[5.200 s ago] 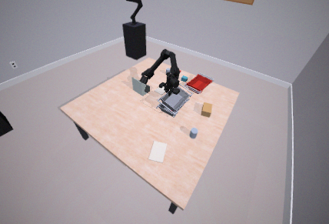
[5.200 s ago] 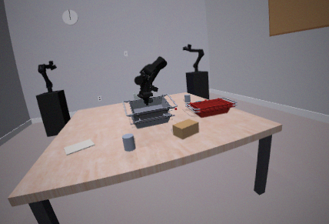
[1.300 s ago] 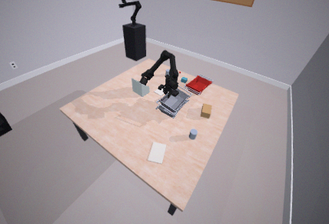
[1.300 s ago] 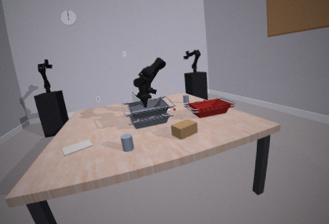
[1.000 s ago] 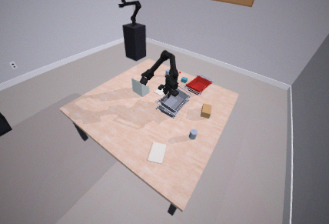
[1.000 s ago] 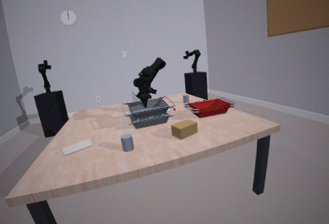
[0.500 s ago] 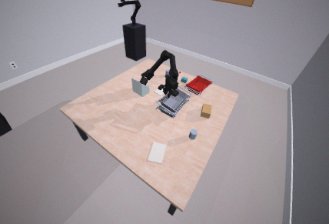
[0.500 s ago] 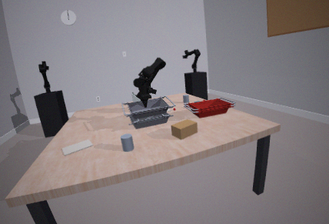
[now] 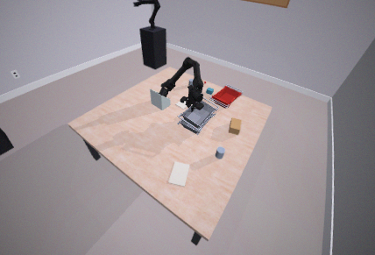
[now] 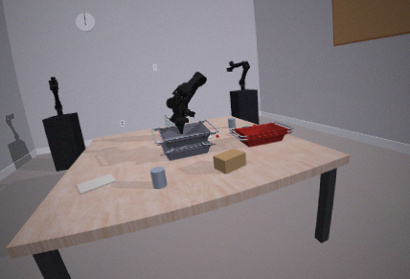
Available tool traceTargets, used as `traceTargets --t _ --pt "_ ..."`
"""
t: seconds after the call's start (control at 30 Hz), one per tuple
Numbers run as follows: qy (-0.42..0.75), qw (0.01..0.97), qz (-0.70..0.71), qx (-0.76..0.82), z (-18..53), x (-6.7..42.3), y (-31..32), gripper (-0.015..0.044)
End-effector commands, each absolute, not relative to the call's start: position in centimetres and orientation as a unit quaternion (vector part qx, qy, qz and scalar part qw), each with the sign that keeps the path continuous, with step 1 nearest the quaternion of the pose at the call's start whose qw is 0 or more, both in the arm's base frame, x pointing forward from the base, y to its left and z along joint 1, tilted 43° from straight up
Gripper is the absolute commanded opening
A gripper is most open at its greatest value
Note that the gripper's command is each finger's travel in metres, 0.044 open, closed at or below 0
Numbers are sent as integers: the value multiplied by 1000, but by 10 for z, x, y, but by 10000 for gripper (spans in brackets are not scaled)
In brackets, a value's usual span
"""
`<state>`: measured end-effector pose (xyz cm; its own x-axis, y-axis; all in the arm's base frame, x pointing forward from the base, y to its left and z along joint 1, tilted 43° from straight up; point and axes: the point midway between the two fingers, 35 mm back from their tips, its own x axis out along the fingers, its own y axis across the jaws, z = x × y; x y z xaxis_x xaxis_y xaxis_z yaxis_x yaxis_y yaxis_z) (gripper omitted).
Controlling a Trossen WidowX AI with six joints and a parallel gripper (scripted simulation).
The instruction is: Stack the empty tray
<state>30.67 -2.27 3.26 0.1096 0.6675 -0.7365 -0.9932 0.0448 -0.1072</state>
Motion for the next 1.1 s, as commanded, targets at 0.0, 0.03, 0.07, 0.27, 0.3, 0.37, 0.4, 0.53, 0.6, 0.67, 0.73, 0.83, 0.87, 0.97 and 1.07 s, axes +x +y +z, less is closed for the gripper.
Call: traceTargets --t 0.0,0.03,0.07,0.27,0.3,0.37,0.4,0.53,0.6,0.67,0.73,0.83,0.87,0.97,1.07 --pt "266 667 623 -309 26 300 -15 0" --pt "266 667 624 -308 25 299 -14 0" --pt "267 666 625 -308 25 299 -13 0" --pt "267 666 625 -308 24 299 -13 0" --pt "267 666 625 -308 24 299 -13 0" --pt "267 666 625 -308 24 299 -13 0" --pt "267 666 625 -308 24 299 -13 0" --pt "267 666 625 -308 24 299 -13 0" --pt "267 666 625 -308 24 299 -13 0" --pt "267 666 625 -308 24 299 -13 0" --pt "267 666 625 -308 24 299 -13 0" --pt "267 666 625 -308 24 299 -13 0" --pt "267 666 625 -308 24 299 -13 0" --pt "267 666 625 -308 24 299 -13 0" --pt "267 666 625 -308 24 299 -13 0"
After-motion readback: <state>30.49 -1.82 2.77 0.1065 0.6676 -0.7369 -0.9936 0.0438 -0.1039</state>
